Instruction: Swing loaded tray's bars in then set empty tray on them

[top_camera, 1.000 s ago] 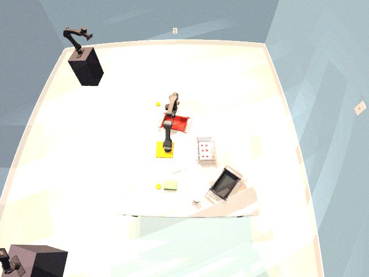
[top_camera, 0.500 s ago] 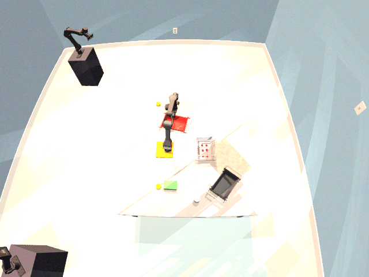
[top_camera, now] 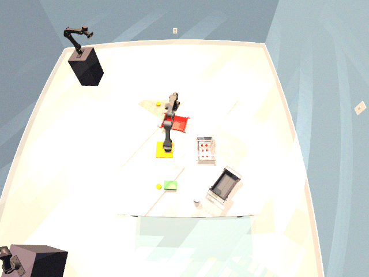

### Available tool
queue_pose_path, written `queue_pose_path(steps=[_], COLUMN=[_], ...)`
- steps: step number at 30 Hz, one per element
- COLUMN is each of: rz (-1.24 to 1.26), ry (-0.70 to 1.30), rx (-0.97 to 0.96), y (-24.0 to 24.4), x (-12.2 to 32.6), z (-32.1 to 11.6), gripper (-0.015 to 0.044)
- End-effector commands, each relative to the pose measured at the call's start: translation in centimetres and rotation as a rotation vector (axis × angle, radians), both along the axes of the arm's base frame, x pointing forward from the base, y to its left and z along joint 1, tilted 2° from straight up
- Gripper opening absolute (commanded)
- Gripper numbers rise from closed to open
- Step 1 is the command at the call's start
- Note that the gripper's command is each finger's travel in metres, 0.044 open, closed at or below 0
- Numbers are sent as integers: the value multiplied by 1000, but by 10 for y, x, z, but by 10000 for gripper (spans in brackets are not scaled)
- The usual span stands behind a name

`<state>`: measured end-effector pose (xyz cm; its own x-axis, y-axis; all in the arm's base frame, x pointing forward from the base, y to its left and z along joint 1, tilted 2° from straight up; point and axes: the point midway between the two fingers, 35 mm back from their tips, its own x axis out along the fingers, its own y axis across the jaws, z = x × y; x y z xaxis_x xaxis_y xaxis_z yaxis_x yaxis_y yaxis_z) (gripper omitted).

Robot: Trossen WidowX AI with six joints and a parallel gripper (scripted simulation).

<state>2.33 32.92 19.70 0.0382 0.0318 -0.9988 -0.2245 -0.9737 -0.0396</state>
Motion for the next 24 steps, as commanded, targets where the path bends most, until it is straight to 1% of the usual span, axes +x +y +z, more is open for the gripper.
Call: queue_pose_path(steps=[1,3,17,24], rz=[-242,-439,-1815,-2247], ry=[6,11,41,49], rx=[-1,6,60,80], y=[-9,-15,-59,-76], x=[0,-1,-4,-5], z=[-7,-11,-44,-57], gripper=[394,440,440,440])
